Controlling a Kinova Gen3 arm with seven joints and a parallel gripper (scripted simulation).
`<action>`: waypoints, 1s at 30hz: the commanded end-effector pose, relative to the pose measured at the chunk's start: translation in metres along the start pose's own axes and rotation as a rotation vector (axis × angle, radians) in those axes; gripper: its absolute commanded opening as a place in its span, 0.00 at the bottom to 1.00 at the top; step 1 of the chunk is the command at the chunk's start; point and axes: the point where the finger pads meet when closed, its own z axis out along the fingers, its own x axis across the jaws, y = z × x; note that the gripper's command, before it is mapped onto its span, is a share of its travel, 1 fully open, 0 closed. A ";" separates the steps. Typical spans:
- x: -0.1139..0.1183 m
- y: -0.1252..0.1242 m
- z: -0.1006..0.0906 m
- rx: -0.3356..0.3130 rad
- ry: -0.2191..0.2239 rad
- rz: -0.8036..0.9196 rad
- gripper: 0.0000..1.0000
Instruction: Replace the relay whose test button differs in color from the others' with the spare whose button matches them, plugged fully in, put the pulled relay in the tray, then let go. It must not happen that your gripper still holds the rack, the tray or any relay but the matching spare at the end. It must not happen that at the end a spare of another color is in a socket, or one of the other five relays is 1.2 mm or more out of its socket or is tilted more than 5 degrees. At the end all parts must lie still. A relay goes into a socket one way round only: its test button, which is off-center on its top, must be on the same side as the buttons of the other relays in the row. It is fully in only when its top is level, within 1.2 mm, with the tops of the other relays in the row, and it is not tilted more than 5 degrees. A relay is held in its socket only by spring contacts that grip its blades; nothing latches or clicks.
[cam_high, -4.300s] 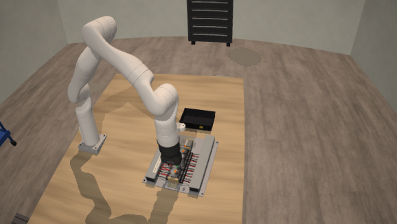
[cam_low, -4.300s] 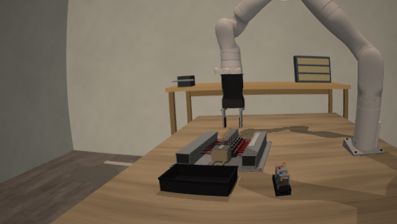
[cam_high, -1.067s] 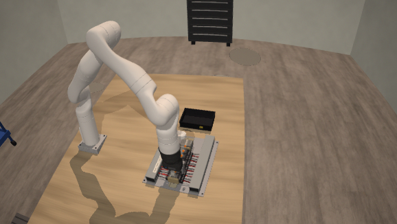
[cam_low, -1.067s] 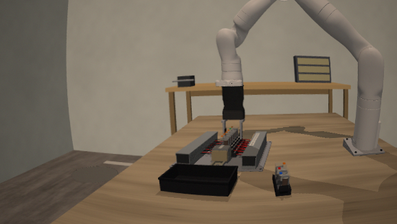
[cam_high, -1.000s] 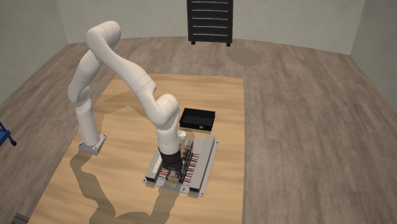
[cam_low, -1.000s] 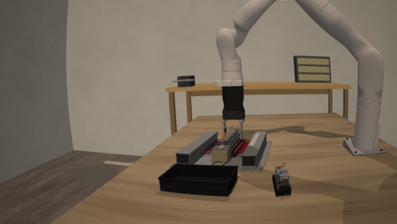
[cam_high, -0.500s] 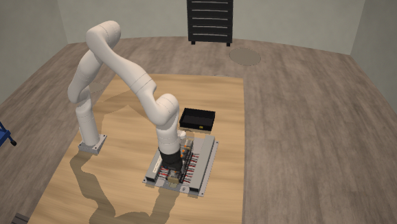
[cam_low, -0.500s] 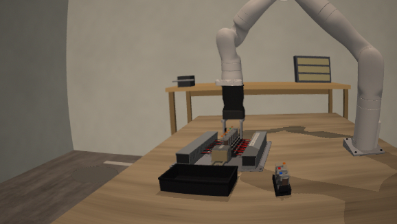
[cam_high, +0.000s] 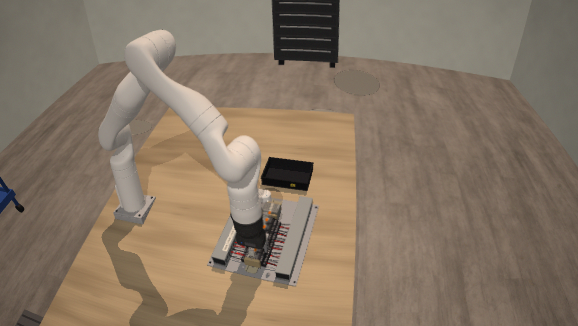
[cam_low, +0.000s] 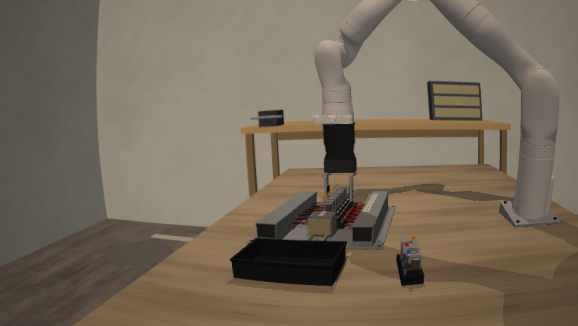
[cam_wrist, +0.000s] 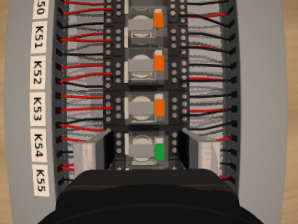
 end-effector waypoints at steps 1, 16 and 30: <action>0.001 0.000 -0.001 -0.001 0.003 0.000 1.00; 0.001 0.000 -0.002 -0.001 0.003 0.000 1.00; 0.001 0.000 -0.002 -0.001 0.002 0.000 0.00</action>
